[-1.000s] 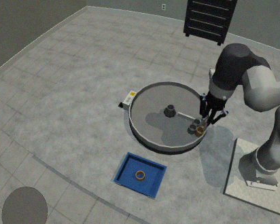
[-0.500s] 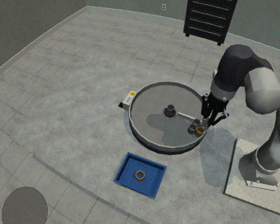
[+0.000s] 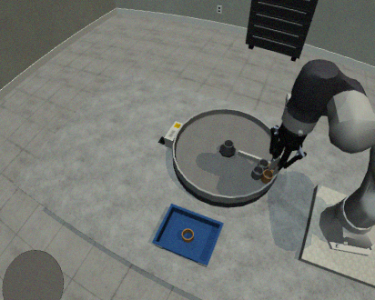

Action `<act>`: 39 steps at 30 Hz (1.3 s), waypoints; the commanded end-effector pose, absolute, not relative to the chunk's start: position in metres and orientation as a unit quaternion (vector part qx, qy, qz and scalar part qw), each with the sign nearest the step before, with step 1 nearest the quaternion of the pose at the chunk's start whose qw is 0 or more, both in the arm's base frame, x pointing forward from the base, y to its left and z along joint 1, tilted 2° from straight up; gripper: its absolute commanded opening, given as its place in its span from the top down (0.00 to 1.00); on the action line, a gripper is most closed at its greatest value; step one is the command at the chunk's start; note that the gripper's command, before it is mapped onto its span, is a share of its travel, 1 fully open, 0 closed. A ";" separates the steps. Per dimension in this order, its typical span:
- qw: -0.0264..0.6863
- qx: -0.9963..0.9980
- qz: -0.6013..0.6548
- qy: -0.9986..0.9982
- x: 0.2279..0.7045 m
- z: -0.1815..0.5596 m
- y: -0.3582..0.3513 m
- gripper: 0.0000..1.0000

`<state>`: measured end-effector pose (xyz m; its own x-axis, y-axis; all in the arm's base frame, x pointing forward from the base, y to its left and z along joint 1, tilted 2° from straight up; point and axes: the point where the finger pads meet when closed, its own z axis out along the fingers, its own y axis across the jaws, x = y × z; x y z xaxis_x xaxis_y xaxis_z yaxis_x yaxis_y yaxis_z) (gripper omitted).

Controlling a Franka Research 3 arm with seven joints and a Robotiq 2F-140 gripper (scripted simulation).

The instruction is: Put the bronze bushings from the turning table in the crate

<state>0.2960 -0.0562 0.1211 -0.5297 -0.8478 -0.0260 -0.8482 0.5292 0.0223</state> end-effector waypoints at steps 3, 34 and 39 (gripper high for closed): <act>0.007 -0.480 0.017 0.877 0.296 0.121 -0.055 0.90; 0.008 -0.480 0.017 0.877 0.294 0.121 -0.053 0.90; 0.008 -0.480 0.017 0.877 0.294 0.121 -0.053 0.90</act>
